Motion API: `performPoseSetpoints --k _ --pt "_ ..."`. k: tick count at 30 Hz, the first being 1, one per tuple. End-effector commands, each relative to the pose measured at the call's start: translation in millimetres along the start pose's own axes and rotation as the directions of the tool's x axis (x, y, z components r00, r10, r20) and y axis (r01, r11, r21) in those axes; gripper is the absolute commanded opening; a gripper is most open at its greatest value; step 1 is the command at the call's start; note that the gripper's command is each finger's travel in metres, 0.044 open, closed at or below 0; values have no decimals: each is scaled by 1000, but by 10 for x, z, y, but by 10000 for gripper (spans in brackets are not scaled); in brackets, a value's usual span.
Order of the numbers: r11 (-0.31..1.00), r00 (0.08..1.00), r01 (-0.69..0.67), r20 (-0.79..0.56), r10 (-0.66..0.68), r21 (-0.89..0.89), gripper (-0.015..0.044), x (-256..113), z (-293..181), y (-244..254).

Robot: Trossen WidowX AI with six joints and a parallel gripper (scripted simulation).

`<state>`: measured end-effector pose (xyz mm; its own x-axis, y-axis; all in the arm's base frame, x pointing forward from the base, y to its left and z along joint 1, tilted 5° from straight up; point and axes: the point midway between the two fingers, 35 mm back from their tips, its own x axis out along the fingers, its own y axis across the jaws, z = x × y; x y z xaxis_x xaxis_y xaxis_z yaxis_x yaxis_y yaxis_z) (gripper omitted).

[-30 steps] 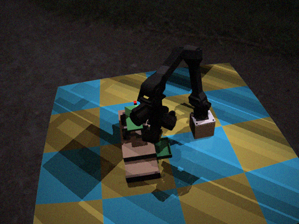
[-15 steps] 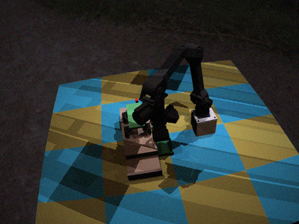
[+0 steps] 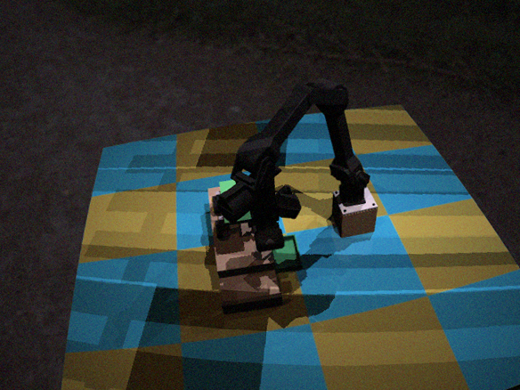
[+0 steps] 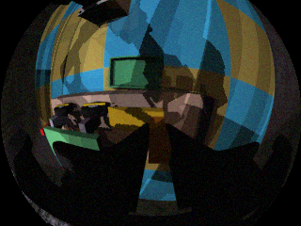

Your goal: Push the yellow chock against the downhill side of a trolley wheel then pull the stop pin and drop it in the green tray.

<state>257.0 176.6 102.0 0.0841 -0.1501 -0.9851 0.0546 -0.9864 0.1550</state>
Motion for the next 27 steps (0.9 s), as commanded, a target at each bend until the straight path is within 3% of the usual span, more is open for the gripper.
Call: performPoseSetpoints --k 1,27 --pt "1000 1000 -1 -6 1 -4 0 5 -47 -6" --pt "1000 1000 -2 -6 2 -4 0 642 -51 -2"
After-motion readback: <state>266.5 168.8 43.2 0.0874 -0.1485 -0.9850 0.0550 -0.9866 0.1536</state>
